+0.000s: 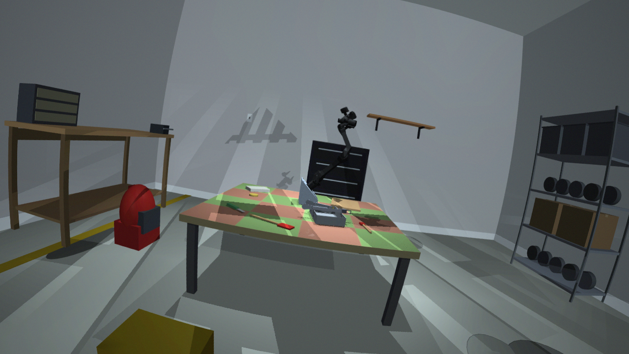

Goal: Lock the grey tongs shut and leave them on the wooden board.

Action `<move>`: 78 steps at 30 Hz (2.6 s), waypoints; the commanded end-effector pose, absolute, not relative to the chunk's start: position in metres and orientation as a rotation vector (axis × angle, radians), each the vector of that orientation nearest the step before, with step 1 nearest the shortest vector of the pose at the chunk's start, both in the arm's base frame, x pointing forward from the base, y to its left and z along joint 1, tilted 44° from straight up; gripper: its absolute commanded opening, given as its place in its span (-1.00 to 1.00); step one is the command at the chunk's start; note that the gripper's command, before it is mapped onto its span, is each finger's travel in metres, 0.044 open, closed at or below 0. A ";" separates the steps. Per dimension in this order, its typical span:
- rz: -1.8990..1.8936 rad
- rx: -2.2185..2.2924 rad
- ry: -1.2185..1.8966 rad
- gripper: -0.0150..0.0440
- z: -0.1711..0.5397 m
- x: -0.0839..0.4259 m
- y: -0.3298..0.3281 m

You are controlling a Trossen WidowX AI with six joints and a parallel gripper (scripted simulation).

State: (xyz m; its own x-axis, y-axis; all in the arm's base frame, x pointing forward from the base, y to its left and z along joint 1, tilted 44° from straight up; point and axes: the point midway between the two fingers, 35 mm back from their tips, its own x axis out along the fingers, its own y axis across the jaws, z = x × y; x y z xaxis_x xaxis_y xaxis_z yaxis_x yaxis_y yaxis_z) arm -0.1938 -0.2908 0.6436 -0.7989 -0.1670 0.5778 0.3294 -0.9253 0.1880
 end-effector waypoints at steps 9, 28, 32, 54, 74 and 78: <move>-2.605 -0.784 -0.385 1.00 0.636 -0.173 -0.323; -2.246 -0.601 -0.353 1.00 0.605 -0.085 -0.403; -2.162 -0.554 -0.358 1.00 0.598 -0.061 -0.416; -1.462 -0.059 -0.243 1.00 0.492 0.174 -0.467; -0.859 0.531 0.101 1.00 0.346 0.393 -0.366; -0.735 0.698 0.226 1.00 0.308 0.432 -0.320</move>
State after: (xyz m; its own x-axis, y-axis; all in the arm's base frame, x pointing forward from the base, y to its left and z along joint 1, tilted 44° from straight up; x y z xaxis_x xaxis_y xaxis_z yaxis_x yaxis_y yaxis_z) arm 0.4066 -0.3524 0.3323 0.6825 -0.6479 -0.3383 0.7241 0.5364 0.4335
